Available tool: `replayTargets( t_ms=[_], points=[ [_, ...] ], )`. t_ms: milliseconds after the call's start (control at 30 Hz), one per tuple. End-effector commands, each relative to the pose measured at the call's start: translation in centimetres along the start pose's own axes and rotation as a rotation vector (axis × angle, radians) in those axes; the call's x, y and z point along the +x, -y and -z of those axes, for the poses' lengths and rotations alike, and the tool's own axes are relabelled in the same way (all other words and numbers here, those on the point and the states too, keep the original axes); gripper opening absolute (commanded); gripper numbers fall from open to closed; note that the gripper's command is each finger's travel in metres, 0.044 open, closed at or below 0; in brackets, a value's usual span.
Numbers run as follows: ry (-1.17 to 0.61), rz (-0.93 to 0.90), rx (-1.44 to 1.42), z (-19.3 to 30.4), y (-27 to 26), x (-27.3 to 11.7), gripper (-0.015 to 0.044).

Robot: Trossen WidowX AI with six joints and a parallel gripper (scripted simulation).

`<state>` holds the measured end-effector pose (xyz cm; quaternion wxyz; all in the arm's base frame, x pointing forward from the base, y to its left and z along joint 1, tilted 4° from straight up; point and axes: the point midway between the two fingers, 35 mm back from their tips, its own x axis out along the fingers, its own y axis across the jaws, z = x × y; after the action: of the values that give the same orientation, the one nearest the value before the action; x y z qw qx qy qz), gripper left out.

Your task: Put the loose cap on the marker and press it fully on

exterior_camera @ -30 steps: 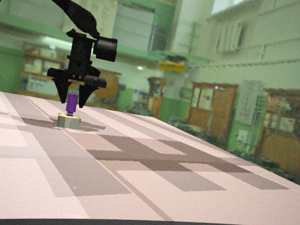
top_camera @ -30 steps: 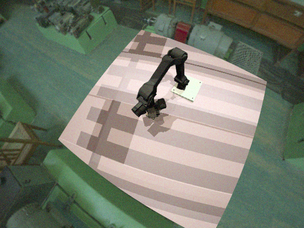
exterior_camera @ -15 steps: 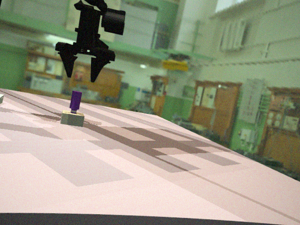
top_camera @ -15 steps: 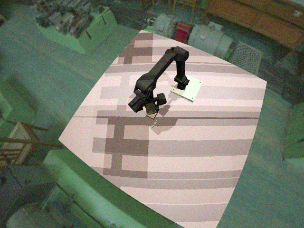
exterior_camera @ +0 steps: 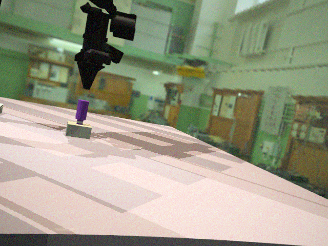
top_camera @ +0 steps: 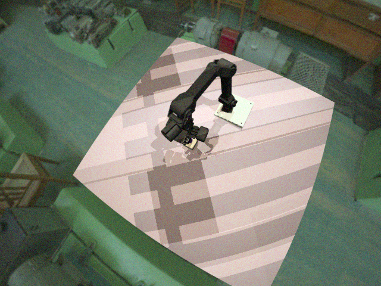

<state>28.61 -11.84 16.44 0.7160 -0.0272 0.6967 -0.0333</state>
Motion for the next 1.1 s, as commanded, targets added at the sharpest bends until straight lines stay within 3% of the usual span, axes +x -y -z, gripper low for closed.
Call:
replayTargets(
  t_ms=[0, 33, 1067],
  points=[
    [-0.004, 0.001, 0.13, 0.1, 0.0, 0.3, 0.002],
    [-0.004, 0.001, 0.13, 0.1, 0.0, 0.3, 0.0],
    [-0.004, 0.001, 0.13, 0.1, 0.0, 2.8, 0.0]
  ],
)
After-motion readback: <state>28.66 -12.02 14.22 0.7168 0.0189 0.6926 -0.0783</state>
